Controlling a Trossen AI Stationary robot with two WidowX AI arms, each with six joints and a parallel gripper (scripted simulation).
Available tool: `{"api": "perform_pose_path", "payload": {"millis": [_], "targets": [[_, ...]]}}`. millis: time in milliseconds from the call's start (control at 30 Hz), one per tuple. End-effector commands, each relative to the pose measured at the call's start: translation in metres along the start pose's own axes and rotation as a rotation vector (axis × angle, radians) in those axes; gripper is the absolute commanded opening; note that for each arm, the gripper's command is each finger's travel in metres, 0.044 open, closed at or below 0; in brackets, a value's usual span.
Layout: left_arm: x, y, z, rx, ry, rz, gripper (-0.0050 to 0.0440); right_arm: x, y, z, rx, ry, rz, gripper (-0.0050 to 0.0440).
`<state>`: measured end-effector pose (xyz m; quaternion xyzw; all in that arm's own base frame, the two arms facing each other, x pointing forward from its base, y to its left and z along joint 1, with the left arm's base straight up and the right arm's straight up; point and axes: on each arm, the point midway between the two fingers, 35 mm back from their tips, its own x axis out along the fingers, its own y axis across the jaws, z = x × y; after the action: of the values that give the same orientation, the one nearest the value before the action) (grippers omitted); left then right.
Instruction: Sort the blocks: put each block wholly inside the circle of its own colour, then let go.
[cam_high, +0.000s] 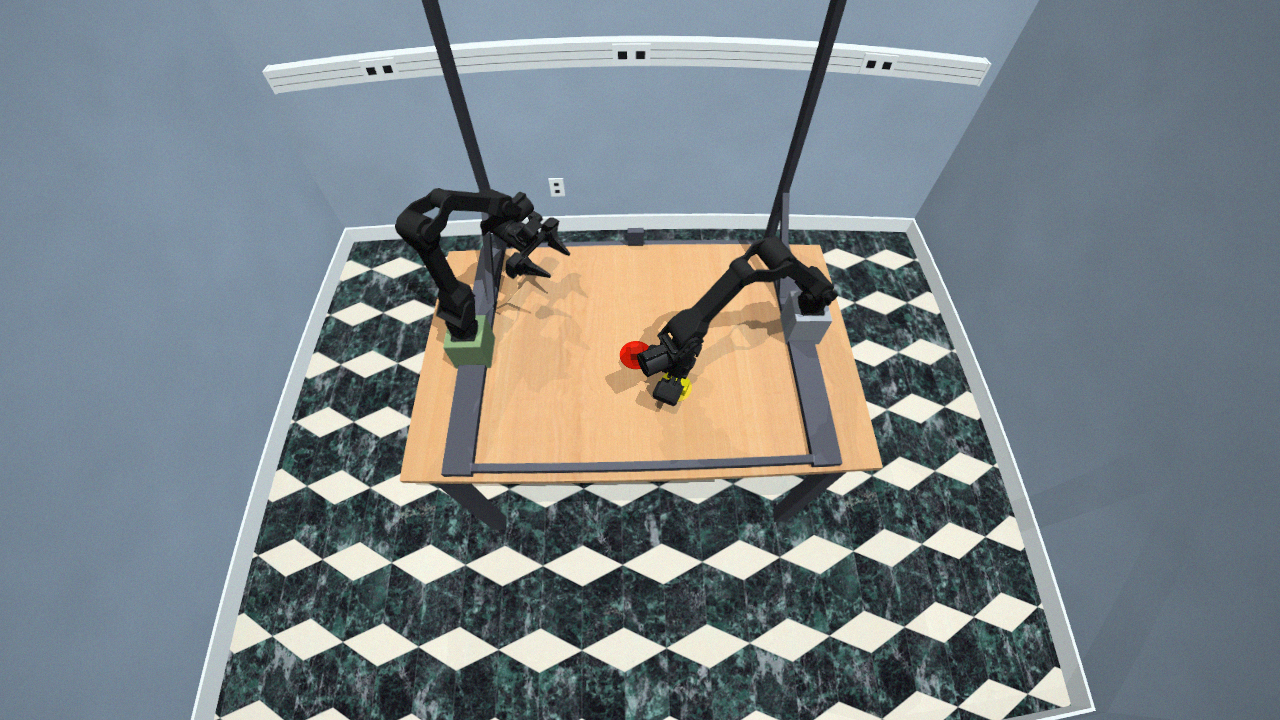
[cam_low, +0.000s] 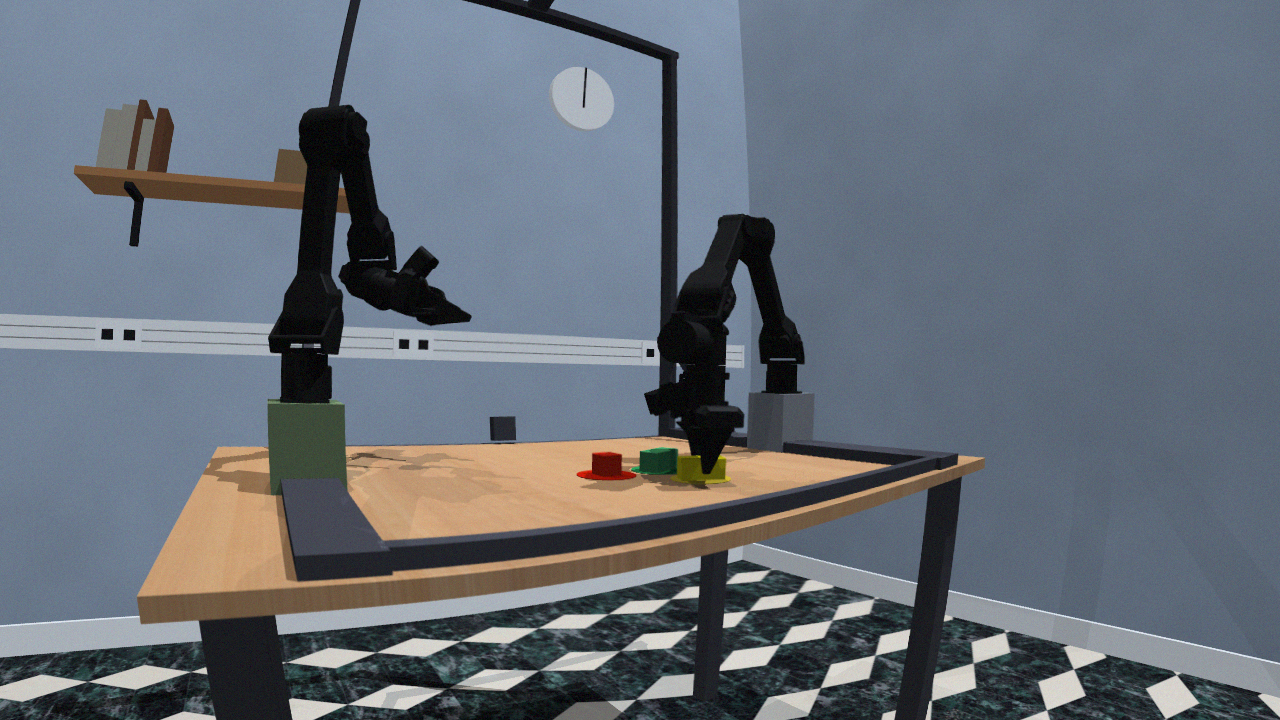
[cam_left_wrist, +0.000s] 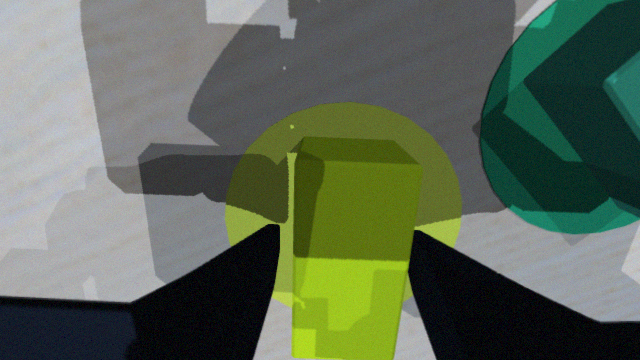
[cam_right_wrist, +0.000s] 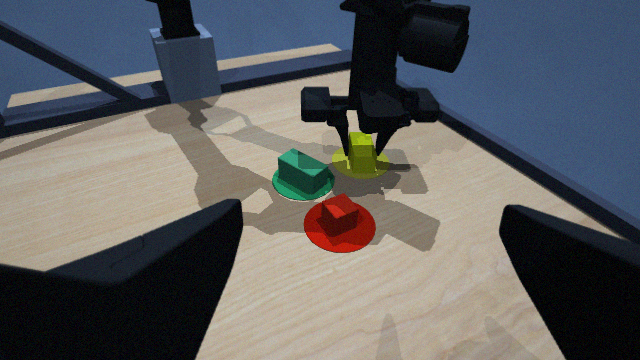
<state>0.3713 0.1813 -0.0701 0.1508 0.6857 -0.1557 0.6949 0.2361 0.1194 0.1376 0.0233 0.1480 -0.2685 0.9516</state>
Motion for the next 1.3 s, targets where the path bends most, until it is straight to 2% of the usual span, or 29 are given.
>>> {"api": "perform_pose_path", "payload": {"millis": [0, 33, 267, 367, 600, 867, 1267], "targets": [[-0.027, 0.011, 0.008, 0.003, -0.039, 0.048, 0.0266, -0.001, 0.002, 0.005, 0.021, -0.004, 0.006, 0.04], [-0.027, 0.011, 0.008, 0.003, -0.039, 0.048, 0.0266, -0.001, 0.002, 0.005, 0.021, -0.004, 0.006, 0.04], [-0.076, 0.009, 0.007, 0.004, -0.041, 0.05, 0.0266, -0.001, 0.002, 0.005, 0.021, -0.004, 0.006, 0.04], [-0.086, 0.009, 0.006, 0.004, -0.045, 0.049, 0.0266, -0.001, 0.002, 0.005, 0.021, -0.004, 0.006, 0.04], [-0.092, 0.002, -0.004, 0.004, -0.1, 0.031, 0.0266, -0.001, 0.002, 0.004, 0.018, -0.008, 0.004, 0.04], [-0.118, -0.007, -0.025, 0.009, -0.343, 0.033, 0.0266, -0.002, -0.009, 0.017, 0.02, -0.09, -0.018, 0.04], [-0.116, -0.009, -0.026, 0.009, -0.35, 0.024, 0.0266, -0.002, -0.012, 0.021, 0.02, -0.11, -0.022, 0.04]]}}
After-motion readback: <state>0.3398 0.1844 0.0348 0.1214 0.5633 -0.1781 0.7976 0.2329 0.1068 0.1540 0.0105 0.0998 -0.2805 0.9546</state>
